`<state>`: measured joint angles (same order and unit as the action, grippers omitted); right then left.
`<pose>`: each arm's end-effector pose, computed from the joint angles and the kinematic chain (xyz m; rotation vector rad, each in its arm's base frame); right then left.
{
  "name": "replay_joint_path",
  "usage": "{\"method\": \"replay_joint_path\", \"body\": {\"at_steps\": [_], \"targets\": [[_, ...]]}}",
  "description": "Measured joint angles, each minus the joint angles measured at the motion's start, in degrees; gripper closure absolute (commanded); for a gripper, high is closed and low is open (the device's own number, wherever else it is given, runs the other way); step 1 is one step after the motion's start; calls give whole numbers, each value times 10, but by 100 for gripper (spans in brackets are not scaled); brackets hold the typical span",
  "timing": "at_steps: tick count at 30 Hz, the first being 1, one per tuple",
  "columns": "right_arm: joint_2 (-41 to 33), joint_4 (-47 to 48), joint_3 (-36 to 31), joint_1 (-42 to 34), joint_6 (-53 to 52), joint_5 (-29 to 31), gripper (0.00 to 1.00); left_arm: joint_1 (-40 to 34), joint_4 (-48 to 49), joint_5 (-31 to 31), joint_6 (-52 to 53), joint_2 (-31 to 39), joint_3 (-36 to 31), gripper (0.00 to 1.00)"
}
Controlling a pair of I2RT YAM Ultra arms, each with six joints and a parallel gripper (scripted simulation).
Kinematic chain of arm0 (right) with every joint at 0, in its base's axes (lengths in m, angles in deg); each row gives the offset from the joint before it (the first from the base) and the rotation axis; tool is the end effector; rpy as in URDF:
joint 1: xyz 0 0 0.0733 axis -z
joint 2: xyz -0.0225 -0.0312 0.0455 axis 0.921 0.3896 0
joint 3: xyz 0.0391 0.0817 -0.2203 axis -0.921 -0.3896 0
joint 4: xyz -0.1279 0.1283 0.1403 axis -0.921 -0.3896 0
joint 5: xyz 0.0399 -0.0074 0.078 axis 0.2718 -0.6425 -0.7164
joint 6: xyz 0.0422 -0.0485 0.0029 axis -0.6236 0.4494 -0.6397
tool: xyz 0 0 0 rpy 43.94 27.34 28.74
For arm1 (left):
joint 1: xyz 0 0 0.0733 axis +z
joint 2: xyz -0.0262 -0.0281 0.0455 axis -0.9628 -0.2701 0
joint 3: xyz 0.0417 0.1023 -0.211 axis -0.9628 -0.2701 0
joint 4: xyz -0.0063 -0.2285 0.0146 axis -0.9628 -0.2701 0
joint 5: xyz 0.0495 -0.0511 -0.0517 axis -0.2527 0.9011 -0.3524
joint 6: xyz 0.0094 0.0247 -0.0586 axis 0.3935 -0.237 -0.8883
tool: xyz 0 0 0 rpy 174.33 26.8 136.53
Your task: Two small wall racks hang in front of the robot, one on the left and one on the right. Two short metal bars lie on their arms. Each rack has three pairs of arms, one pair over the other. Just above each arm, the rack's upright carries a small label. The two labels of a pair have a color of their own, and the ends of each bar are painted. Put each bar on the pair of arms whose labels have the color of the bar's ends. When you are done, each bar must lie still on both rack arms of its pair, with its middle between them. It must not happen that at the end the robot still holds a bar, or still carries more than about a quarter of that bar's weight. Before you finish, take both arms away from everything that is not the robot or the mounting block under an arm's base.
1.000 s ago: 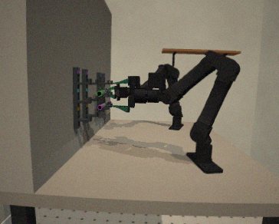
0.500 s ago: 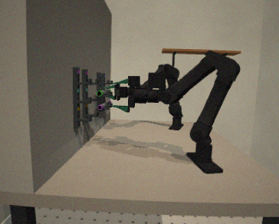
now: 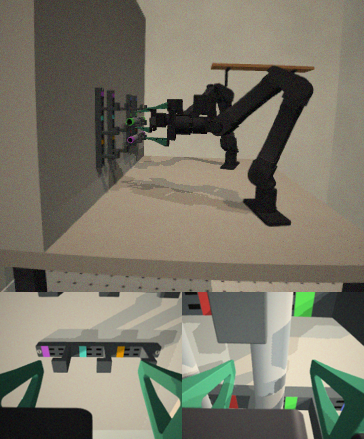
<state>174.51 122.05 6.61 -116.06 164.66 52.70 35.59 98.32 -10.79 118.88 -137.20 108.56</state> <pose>0.2580 0.2611 0.2384 -1.3829 0.9559 -0.9536 0.2134 -0.1387 0.2415 1.2786 1.0827 1.0854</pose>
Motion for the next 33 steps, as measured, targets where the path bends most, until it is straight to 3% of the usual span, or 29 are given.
{"method": "replay_joint_path", "body": {"at_steps": [9, 33], "targets": [[0, 0, 0, 0, 0, 0, 0, 0, 0, 0, 0, 0, 0, 0], [-1, 112, -82, -12, 1, 20, 0, 0, 0, 0, 0, 0, 0, 0]]}}
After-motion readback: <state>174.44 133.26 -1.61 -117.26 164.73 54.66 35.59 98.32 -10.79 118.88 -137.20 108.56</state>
